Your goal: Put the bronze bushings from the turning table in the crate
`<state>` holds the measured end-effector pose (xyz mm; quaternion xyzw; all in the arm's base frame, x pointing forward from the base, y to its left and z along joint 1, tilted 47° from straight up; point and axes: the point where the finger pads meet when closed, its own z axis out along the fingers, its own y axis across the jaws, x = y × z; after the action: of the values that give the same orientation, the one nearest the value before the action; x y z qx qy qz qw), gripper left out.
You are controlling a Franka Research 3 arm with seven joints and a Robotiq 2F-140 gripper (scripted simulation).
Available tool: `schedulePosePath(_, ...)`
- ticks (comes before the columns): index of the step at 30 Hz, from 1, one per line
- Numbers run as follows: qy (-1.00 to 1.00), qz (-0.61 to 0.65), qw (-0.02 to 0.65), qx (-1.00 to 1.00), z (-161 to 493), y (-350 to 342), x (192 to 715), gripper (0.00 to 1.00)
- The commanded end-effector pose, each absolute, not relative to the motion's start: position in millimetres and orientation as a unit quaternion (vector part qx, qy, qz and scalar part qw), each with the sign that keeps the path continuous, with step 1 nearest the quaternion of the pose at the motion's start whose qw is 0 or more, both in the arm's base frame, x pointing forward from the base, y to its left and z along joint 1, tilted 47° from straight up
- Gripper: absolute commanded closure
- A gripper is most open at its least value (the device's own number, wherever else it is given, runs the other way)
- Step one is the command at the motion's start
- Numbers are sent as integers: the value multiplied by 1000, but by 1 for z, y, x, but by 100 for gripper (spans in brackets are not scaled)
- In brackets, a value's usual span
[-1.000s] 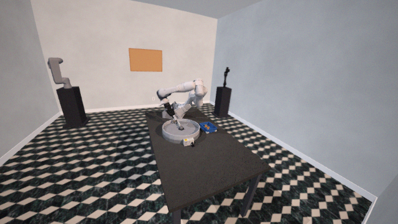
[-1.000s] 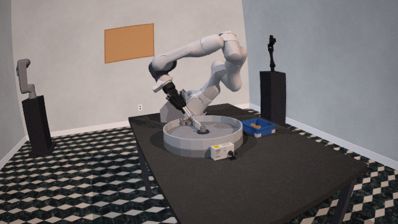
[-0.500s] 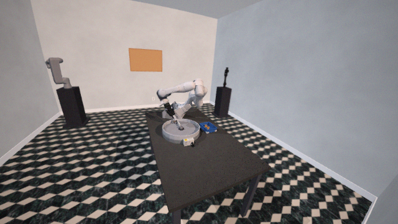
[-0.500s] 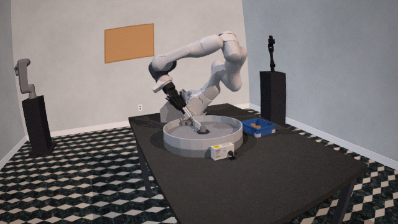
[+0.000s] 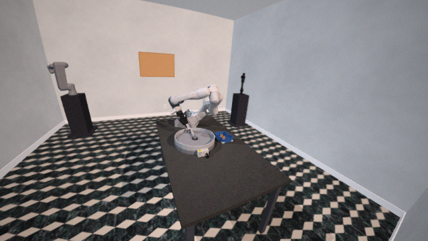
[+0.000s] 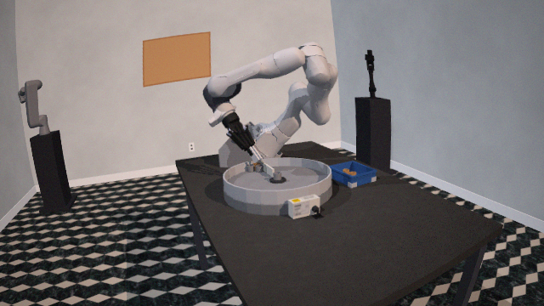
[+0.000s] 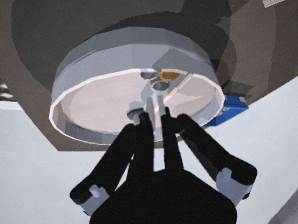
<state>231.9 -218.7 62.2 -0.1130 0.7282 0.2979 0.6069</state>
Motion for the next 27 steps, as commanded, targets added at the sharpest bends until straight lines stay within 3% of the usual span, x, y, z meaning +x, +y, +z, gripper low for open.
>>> schedulePosePath(1,728,296,608,-114,61,-218,232,94)
schedulePosePath(27,728,296,608,-114,52,-212,238,94)
